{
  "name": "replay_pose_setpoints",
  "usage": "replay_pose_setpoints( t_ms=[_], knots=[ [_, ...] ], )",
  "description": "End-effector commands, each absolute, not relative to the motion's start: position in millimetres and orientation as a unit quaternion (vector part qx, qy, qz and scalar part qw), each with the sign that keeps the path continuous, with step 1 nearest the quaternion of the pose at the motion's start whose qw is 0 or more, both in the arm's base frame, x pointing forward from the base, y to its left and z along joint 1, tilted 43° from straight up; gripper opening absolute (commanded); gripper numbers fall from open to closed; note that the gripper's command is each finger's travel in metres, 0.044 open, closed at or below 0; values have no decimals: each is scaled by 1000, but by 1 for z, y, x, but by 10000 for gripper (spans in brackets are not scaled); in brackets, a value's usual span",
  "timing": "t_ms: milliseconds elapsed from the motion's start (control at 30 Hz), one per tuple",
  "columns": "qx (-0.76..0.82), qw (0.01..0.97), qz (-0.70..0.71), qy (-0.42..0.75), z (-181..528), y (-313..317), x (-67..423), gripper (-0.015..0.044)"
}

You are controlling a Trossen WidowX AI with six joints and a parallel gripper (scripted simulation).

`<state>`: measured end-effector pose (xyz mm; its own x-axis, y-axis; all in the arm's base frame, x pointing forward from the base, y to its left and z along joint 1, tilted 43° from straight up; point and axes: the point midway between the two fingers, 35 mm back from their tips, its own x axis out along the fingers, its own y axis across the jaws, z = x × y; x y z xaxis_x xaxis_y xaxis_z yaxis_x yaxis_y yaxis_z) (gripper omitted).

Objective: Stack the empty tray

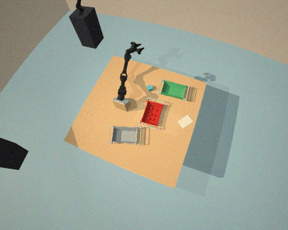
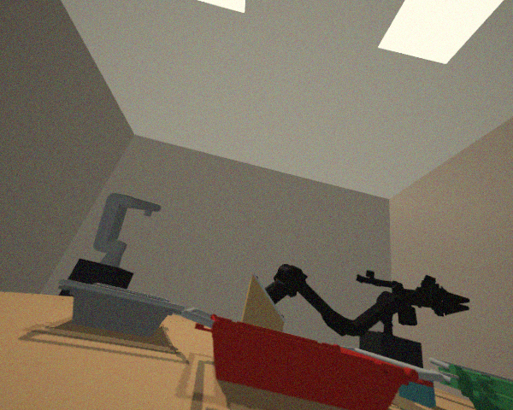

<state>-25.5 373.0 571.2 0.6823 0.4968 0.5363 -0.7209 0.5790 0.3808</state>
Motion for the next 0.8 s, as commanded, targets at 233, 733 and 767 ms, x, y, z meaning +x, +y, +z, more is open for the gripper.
replay_pose_setpoints(
  t_ms=[233,733,767],
  knots=[
    [296,868,350,-190,572,372,-26,190],
    [416,827,294,-237,656,193,13,82],
    [429,823,286,-239,660,177,20,82]
  ],
)
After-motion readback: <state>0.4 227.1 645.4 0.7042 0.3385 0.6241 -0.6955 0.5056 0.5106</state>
